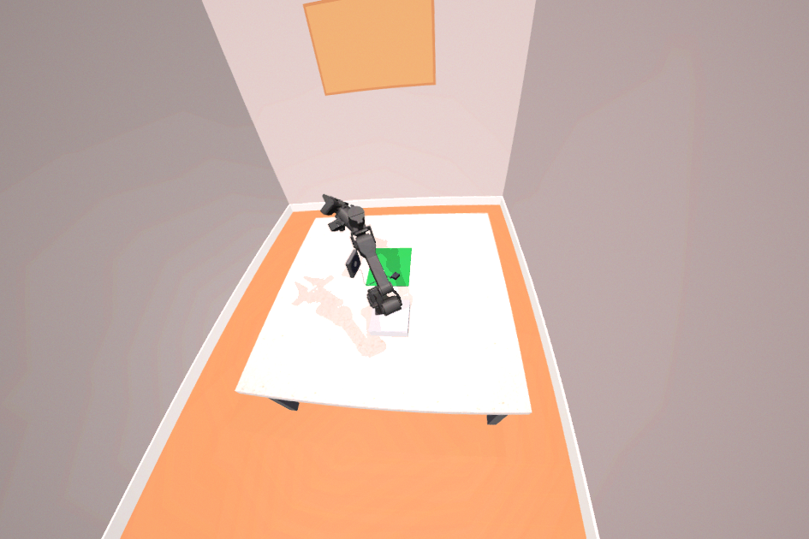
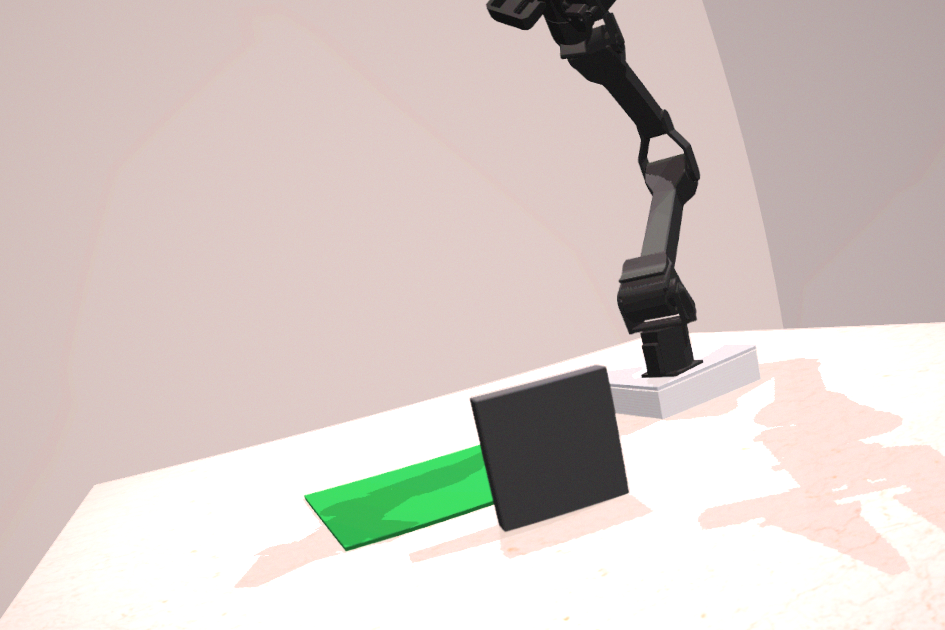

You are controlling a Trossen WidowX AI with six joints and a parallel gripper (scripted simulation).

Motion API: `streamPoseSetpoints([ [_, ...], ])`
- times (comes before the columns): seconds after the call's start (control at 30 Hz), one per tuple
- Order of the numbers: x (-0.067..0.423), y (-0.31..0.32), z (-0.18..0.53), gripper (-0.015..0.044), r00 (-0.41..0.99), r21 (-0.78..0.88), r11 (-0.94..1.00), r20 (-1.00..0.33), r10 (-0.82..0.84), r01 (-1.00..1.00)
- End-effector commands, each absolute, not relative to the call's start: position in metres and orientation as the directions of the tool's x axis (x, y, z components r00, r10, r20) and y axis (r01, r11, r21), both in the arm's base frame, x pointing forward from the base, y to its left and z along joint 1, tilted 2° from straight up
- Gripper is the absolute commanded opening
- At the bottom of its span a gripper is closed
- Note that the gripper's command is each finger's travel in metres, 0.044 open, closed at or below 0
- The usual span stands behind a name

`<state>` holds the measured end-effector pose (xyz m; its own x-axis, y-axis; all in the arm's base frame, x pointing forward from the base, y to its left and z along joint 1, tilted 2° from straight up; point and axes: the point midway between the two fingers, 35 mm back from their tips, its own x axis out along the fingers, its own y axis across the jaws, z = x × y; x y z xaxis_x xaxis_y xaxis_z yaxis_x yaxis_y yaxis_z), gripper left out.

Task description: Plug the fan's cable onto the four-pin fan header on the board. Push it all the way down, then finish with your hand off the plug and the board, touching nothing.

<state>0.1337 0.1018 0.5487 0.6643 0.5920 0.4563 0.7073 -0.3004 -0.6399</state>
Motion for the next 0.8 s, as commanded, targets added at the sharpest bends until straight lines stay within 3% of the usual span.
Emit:
streamPoseSetpoints([
  [0.0, 0.193, 0.1, 0.499, 0.021, 0.806, -0.715, -0.448, 0.277, 0.524, 0.537],
  [0.2, 0.259, 0.081, 0.42, 0.021, 0.924, -0.744, -0.617, -0.001, 0.383, 0.255],
  [0.4, 0.298, 0.045, 0.332, 0.021, 0.931, -0.682, -0.729, -0.298, 0.209, -0.055],
  [0.57, 0.307, 0.009, 0.255, 0.021, 0.842, -0.562, -0.771, -0.535, 0.063, -0.299],
  [0.77, 0.288, -0.036, 0.167, 0.021, 0.622, -0.345, -0.77, -0.779, -0.083, -0.536],
])
